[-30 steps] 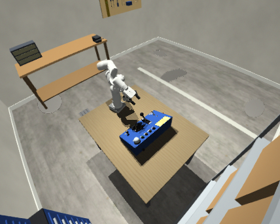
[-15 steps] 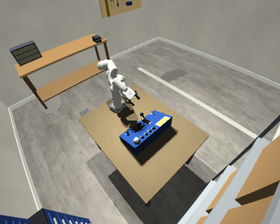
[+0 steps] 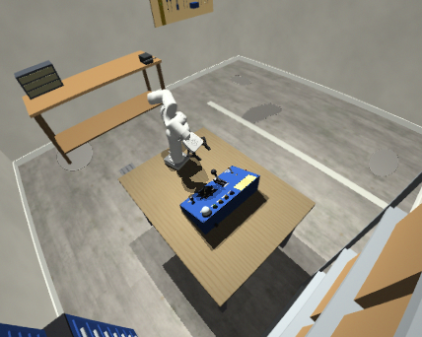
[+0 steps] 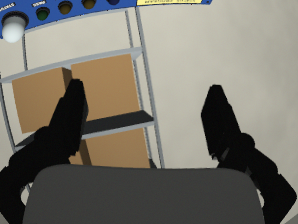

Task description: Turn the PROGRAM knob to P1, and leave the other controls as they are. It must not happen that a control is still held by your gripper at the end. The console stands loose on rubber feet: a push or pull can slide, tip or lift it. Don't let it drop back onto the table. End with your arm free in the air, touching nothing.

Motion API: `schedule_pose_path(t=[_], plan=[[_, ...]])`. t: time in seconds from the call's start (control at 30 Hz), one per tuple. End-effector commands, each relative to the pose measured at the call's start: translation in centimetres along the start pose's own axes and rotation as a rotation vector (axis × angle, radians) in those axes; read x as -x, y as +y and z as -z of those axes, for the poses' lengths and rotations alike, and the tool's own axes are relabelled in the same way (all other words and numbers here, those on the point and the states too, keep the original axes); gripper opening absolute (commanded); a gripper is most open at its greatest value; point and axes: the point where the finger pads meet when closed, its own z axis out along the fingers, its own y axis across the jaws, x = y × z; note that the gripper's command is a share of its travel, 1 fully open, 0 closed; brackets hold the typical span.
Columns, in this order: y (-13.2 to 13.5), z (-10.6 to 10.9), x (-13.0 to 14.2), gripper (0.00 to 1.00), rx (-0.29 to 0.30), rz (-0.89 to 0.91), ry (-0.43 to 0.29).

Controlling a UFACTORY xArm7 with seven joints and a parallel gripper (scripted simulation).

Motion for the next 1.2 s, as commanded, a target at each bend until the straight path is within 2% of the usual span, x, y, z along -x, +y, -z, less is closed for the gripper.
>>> schedule_pose_path(t=[0.0,0.47,0.53,1.03,1.1,1.17], plan=[[-1.4,-0.1,0.0,1.00,0.016,-0.247,-0.017],[-1.4,-0.1,0.0,1.00,0.016,-0.247,-0.017],[-3.0,-0.2,-0.3,1.00,0.034,-0.502,-0.030],[-3.0,-0.2,-0.3,1.00,0.034,-0.502,-0.030],[-4.5,-0.3,-0.8,1.00,0.051,-0.754,-0.041],[-4.5,-0.3,-0.8,1.00,0.051,-0.754,-0.041]])
